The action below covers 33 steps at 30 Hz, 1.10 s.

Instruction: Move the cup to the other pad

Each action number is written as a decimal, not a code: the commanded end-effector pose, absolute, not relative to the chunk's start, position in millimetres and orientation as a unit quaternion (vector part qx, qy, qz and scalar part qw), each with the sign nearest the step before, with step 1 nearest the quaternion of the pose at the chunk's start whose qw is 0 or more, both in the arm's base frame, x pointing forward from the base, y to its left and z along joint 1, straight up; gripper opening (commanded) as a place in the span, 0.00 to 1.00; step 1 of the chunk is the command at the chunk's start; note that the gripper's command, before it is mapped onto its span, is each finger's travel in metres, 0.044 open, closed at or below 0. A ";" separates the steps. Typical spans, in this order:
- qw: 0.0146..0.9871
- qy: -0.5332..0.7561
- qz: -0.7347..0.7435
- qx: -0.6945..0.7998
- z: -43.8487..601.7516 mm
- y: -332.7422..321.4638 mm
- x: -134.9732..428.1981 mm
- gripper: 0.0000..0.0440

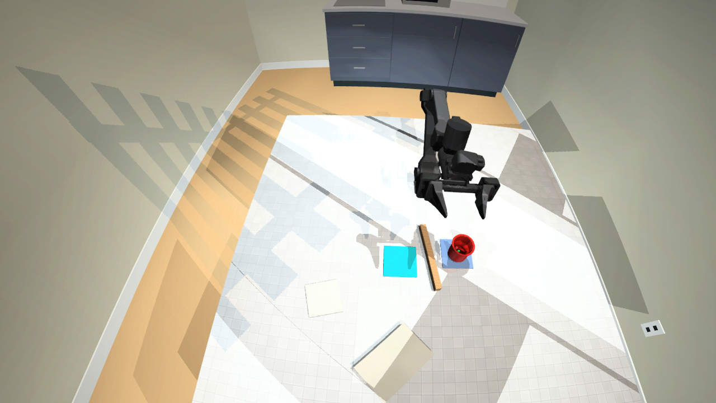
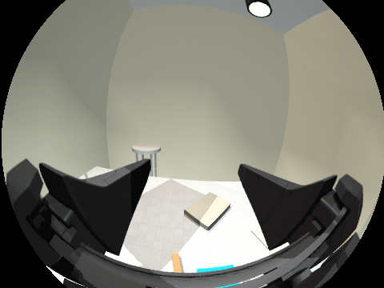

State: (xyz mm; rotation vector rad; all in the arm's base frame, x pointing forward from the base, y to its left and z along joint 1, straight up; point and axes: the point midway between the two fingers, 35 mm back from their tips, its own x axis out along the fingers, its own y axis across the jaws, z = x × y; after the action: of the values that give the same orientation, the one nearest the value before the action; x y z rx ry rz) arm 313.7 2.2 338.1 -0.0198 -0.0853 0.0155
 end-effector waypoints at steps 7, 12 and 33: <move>0.999 -0.031 0.015 -0.006 340.2 6.1 313.1 0.49; 1.000 -0.014 0.019 0.005 340.0 9.2 313.7 0.21; 0.988 0.098 0.048 0.113 341.0 35.2 323.9 0.28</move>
State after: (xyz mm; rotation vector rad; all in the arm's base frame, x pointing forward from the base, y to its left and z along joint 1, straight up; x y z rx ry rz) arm 322.8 32.2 340.7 0.1971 0.1699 0.0925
